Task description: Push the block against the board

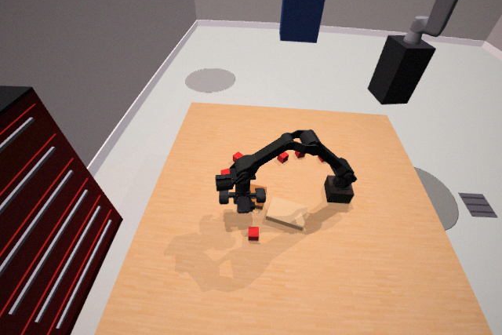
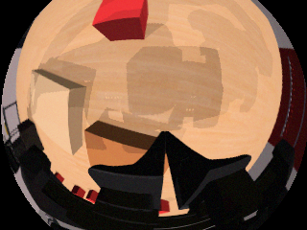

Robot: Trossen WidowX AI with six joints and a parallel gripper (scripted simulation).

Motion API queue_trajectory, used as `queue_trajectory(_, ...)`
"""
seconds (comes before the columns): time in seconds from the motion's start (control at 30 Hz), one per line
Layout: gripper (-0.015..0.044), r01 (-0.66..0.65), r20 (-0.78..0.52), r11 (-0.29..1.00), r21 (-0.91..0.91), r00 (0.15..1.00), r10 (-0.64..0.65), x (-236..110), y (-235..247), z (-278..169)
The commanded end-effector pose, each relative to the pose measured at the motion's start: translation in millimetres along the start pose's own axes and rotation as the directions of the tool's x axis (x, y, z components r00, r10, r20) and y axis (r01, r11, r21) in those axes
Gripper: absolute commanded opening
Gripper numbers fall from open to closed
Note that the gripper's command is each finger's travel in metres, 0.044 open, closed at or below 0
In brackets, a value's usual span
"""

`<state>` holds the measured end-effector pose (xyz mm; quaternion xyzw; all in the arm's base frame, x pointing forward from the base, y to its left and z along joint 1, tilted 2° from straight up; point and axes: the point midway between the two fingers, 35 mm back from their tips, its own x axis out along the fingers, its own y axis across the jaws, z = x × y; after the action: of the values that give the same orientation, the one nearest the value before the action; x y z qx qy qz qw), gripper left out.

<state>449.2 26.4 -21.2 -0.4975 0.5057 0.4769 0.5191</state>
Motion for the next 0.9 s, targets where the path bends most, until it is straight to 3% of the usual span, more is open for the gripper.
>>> queue_trajectory(0.0,0.0,-0.021,-0.012,1.0,0.006,1.0,0.022,6.5,5.2,-8.4)
queue_trajectory(0.87,0.0,-0.021,-0.009,1.0,0.006,1.0,0.021,6.8,0.0,31.9)
